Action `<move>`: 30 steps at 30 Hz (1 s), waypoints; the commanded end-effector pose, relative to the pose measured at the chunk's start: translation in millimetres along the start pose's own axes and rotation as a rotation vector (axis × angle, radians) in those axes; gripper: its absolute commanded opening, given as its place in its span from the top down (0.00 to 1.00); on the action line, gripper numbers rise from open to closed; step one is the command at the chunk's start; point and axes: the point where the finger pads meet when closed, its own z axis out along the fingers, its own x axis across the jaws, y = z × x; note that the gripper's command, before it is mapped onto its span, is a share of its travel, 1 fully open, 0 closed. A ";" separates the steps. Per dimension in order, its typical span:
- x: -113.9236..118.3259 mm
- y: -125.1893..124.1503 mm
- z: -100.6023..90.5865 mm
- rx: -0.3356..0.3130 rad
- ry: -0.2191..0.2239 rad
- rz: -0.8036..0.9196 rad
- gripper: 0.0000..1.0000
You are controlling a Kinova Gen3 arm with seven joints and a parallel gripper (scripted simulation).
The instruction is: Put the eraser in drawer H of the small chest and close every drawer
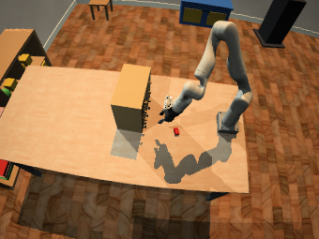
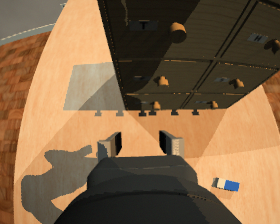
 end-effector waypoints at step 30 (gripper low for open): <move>3.2 5.3 -42.6 -0.236 -0.001 0.013 0.00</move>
